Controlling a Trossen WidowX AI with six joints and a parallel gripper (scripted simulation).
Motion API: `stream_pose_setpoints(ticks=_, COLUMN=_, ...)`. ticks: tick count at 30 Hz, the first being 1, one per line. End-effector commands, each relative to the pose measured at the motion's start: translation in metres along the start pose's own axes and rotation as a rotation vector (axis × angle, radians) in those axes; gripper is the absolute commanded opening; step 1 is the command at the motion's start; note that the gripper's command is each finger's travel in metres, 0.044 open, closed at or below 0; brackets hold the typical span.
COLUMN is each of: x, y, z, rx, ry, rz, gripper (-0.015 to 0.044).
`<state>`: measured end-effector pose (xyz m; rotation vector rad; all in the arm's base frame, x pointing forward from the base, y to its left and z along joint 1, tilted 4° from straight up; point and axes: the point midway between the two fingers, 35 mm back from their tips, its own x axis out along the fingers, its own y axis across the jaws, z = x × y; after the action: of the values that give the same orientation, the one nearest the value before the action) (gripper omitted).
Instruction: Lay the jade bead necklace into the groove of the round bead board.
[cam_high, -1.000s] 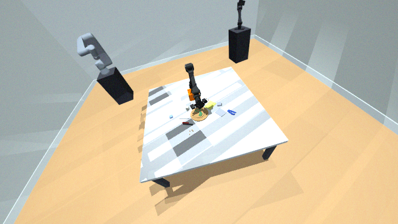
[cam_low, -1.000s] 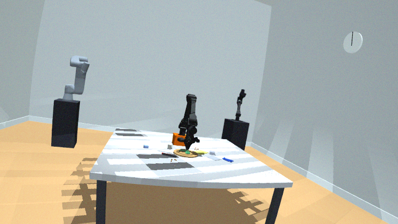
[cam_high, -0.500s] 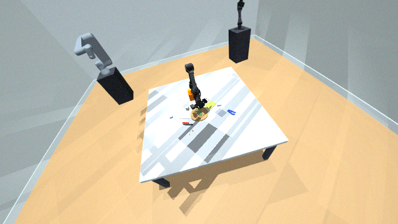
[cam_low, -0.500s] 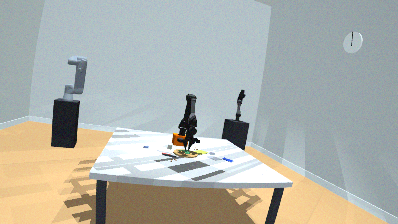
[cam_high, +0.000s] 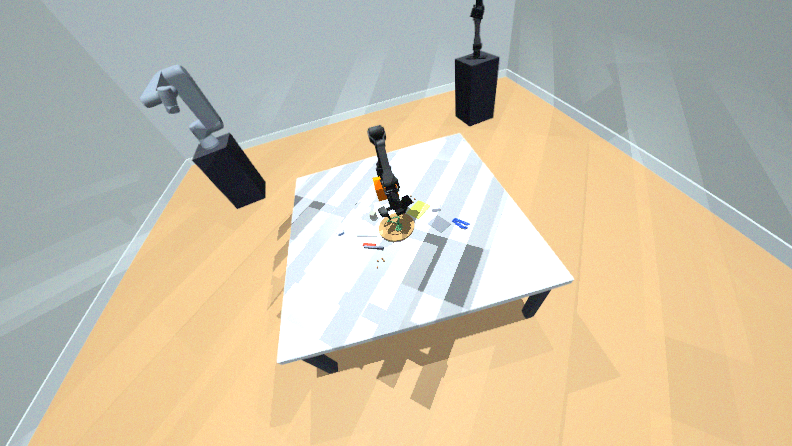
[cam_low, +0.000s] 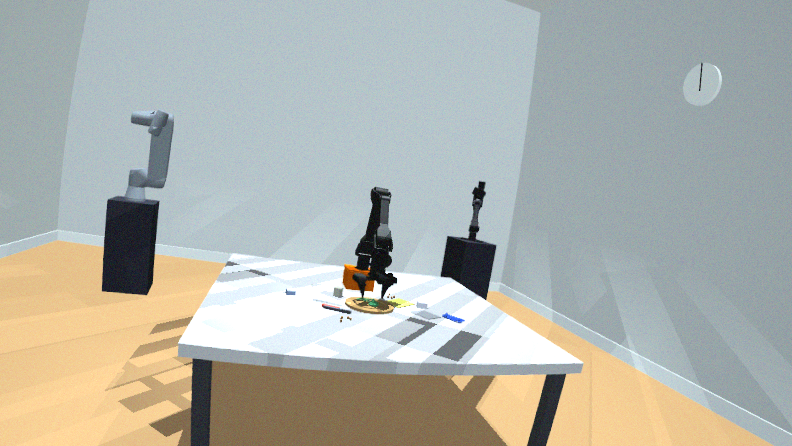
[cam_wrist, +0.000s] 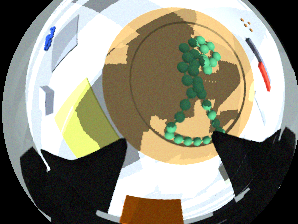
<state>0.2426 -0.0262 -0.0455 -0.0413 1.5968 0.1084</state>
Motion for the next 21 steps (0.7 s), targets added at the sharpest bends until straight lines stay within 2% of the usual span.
stream_pose_setpoints(ticks=1, x=-0.002, y=0.0, z=0.001, rx=0.002, ry=-0.003, rz=0.003, gripper=0.044)
stream_pose_setpoints(ticks=14, x=-0.002, y=0.0, z=0.001, rx=0.002, ry=-0.003, rz=0.003, gripper=0.044)
stream_pose_setpoints(ticks=16, x=-0.006, y=0.0, z=0.003, rx=0.06, ry=-0.003, rz=0.003, gripper=0.0387)
stream_pose_setpoints(ticks=21, x=-0.033, y=0.0, z=0.012, rx=0.433, ry=-0.004, rz=0.004, gripper=0.0256)
